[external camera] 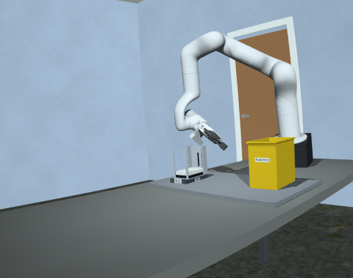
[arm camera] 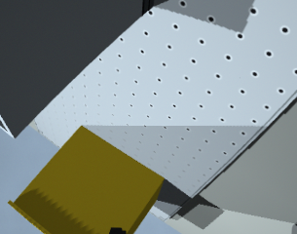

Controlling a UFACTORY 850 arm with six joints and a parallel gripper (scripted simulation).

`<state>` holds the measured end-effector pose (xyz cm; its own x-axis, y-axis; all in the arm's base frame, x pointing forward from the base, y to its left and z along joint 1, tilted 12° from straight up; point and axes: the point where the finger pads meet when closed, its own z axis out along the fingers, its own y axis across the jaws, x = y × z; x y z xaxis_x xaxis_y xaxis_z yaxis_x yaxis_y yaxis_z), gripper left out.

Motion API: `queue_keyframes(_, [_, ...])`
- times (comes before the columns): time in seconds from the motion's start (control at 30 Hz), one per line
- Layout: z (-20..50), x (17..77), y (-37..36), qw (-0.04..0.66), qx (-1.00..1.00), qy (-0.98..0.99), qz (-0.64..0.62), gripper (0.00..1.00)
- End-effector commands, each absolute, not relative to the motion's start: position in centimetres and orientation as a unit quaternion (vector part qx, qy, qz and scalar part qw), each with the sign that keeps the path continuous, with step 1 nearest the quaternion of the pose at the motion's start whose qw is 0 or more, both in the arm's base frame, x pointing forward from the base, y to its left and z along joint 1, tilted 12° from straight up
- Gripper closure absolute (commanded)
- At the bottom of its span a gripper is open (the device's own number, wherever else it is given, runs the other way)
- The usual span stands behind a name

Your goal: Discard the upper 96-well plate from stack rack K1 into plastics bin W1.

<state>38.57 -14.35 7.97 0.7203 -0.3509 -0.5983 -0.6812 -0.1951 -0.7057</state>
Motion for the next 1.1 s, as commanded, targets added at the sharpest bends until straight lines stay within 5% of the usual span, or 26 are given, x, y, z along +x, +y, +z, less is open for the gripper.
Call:
queue_keyframes(0.0, [8.3,39.3,-14.3,0.484,-0.808,0.302,0.149,0.0])
queue_keyframes(1.07, [13.4,46.9,-15.9,0.206,-0.977,0.053,0.033,0.0])
